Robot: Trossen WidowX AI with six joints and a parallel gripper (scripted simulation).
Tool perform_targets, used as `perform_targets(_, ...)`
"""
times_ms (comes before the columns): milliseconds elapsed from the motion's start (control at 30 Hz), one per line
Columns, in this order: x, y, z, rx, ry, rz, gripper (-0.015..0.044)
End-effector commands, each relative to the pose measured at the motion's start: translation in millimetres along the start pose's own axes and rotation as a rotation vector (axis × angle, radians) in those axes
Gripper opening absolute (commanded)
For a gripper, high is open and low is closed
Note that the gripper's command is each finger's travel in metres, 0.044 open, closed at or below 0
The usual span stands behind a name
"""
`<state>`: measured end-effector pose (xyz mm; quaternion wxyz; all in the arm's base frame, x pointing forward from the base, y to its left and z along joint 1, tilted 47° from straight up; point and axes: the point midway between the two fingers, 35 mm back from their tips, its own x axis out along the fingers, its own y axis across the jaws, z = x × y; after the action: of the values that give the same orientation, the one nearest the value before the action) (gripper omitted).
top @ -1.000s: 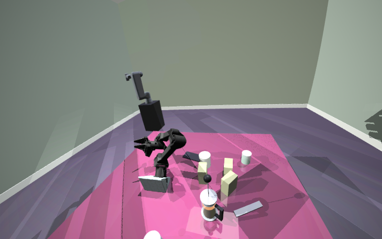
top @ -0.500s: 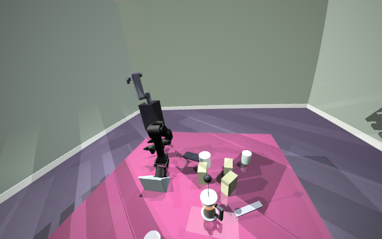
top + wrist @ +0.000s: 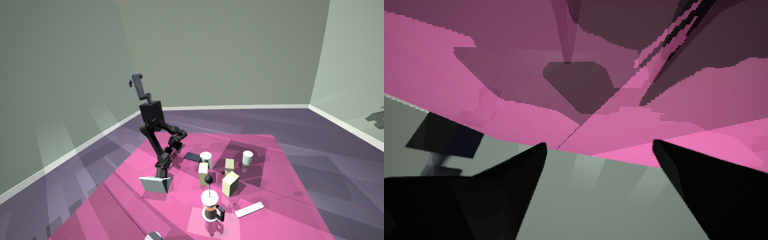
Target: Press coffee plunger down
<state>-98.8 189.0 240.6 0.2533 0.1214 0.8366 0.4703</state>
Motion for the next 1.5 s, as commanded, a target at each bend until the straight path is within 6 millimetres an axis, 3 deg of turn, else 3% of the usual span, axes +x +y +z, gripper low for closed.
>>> perform_targets(0,-22,18,38,-0.047,-0.179,0.046,0.044)
perform_targets(233,-79,37,98,-0.13,-0.498,0.074,0.044)
perform_targets(467,-134,33,137,-0.128,-0.731,0.068,0.044)
perform_targets(667,-205,20,169,-0.13,-0.951,0.043,0.044)
perform_targets(867,-276,-2,177,-0.119,-1.164,-0.004,0.044)
perform_targets(1000,-310,-20,177,-0.105,-1.263,-0.025,0.044)
perform_targets(1233,-397,-85,164,0.005,-1.458,-0.097,0.044)
perform_targets(1467,-463,-158,123,0.139,-1.618,-0.144,0.044)
